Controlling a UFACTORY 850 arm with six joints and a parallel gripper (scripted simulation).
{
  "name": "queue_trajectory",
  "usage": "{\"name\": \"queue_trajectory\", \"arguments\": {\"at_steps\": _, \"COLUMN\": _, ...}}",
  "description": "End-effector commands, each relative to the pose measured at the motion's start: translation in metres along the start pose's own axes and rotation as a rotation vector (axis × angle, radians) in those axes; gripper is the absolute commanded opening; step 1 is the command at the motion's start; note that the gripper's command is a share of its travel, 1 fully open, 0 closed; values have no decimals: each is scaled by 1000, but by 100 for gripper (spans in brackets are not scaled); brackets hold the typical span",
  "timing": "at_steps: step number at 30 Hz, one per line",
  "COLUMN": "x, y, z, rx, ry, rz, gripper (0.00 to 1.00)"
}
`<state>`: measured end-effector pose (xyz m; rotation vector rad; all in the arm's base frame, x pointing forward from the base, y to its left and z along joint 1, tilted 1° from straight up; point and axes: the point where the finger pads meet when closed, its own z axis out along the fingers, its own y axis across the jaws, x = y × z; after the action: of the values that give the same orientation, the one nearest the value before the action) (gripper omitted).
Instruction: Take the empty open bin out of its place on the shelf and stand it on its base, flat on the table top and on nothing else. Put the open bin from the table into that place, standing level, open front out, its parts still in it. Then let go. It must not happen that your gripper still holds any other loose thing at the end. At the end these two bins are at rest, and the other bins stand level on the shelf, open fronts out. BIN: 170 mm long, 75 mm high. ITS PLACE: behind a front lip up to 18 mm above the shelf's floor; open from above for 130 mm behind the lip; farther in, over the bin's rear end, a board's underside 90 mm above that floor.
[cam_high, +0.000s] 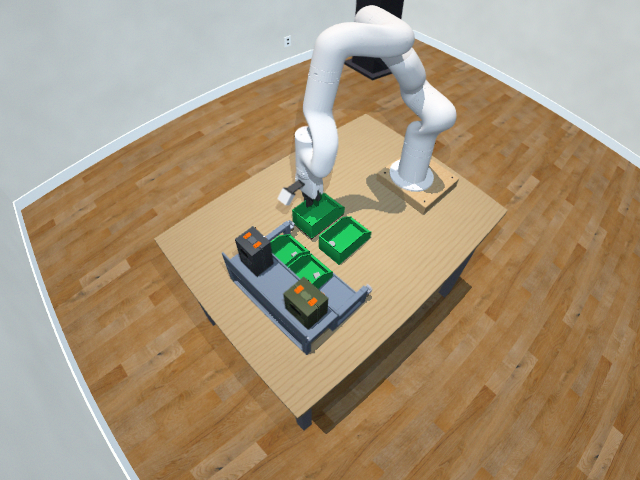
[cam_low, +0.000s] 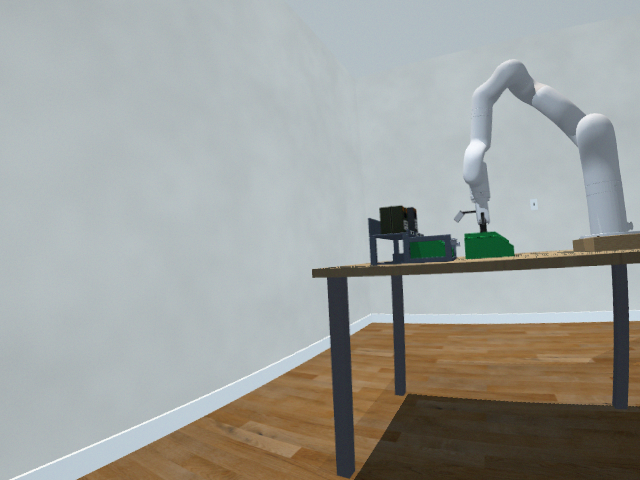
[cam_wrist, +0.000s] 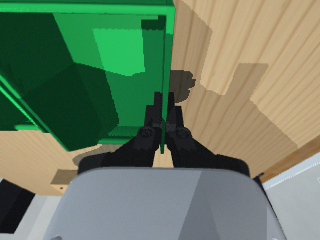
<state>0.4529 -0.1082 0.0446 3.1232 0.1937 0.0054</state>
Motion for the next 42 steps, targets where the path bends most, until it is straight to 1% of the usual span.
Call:
{"name": "queue_trajectory", "arguments": {"at_steps": 1, "x": 1, "y": 1, "z": 10, "rx": -1, "ry": 2, "rz": 0, "gripper": 0}}
{"name": "queue_trajectory", "arguments": {"at_steps": 9, "x": 1, "y": 1, "z": 14, "rx": -1, "ry": 2, "rz": 0, "gripper": 0}}
{"name": "queue_trajectory", "arguments": {"at_steps": 27, "x": 1, "y": 1, "z": 14, "rx": -1, "ry": 2, "rz": 0, "gripper": 0}}
{"name": "queue_trajectory", "arguments": {"at_steps": 42, "x": 1, "y": 0, "z": 21, "rx": -1, "ry": 2, "rz": 0, "gripper": 0}}
